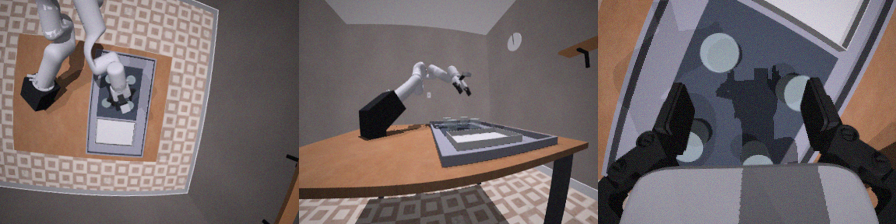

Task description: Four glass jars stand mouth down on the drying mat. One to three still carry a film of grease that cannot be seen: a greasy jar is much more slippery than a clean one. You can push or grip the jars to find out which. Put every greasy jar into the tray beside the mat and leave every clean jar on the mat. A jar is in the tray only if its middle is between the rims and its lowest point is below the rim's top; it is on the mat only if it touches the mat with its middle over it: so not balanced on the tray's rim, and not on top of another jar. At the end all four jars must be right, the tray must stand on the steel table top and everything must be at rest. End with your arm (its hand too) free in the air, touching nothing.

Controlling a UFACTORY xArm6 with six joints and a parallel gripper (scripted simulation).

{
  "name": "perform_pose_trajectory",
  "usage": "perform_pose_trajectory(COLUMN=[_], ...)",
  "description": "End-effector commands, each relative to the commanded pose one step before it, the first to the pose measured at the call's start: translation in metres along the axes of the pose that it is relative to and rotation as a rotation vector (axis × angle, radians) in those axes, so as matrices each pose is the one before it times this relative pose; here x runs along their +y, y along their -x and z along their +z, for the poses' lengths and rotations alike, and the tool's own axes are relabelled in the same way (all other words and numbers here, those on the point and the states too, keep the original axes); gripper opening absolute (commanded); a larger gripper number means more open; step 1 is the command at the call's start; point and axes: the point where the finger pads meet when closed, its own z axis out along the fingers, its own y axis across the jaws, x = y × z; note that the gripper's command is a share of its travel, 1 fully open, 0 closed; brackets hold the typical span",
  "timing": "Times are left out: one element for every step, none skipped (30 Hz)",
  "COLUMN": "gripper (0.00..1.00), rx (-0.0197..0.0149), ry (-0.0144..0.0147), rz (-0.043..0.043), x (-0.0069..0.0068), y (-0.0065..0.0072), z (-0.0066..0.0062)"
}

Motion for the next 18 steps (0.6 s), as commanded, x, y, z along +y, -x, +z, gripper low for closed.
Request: perform_pose_trajectory(gripper=[1.0,1.0,1.0,1.0,1.0,1.0,1.0,1.0,1.0,1.0,1.0,1.0,1.0,1.0,1.0,1.0,1.0,1.0], rx=[-0.04572,0.0,0.0,0.0,0.0,0.0,0.0,-0.05563,0.0,0.0,0.0,0.0,0.0,0.0,0.0,0.0,0.0,-0.05679], ry=[-0.04156,0.0,0.0,0.0,0.0,0.0,0.0,-0.03919,0.0,0.0,0.0,0.0,0.0,0.0,0.0,0.0,0.0,-0.04239], rz=[-0.09159,0.0,0.0,0.0,0.0,0.0,0.0,-0.11727,0.0,0.0,0.0,0.0,0.0,0.0,0.0,0.0,0.0,-0.11686], x=[-0.00142,0.0,0.0,0.0,0.0,0.0,0.0,-0.00173,0.0,0.0,0.0,0.0,0.0,0.0,0.0,0.0,0.0,-0.00243], y=[0.00449,0.0,0.0,0.0,0.0,0.0,0.0,0.00714,0.0,0.0,0.0,0.0,0.0,0.0,0.0,0.0,0.0,0.00685], z=[-0.00243,0.0,0.0,0.0,0.0,0.0,0.0,-0.00178,0.0,0.0,0.0,0.0,0.0,0.0,0.0,0.0,0.0,-0.00134])
